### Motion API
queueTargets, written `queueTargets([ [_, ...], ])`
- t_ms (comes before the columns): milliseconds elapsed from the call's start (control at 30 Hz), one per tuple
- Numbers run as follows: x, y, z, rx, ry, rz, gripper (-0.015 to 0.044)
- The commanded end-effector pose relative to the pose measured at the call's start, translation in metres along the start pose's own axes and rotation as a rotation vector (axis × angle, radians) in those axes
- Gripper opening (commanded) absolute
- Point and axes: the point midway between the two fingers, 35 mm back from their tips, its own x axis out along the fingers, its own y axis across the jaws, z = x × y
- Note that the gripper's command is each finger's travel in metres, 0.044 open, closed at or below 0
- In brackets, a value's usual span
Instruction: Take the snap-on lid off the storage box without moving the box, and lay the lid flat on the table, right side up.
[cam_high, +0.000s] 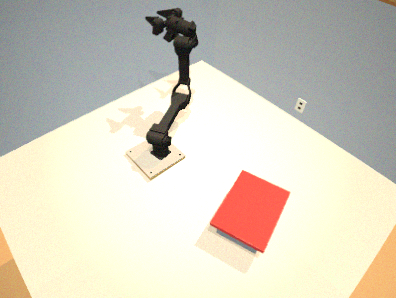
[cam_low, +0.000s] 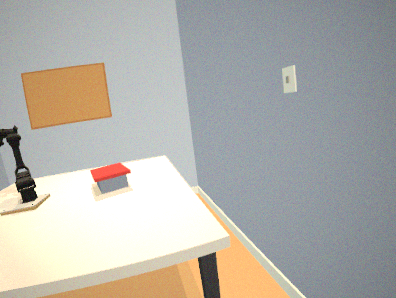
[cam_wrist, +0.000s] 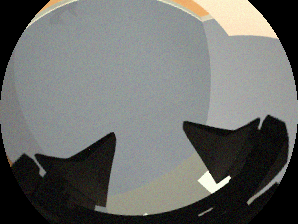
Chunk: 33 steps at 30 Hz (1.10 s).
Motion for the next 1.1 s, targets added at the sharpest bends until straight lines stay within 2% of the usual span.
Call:
queueTargets([
  [0,0.001,-0.001,-0.002,-0.006,0.004,0.0,0.0374],
  [167,0.012,-0.042,-0.048,-0.152,0.119,0.002,0.0243],
  [200,0.013,-0.053,-0.059,-0.184,0.15,0.0,0.0235],
  [433,0.012,-0.118,-0.114,-0.344,0.337,-0.027,0.0235],
  [633,-0.009,-0.2,-0.164,-0.488,0.575,-0.093,0.0235],
  [700,-0.013,-0.209,-0.169,-0.502,0.603,-0.098,0.0235],
  [967,-0.073,-0.315,-0.207,-0.633,0.943,-0.217,0.0235],
  [1067,-0.086,-0.333,-0.209,-0.633,1.002,-0.258,0.0235],
])
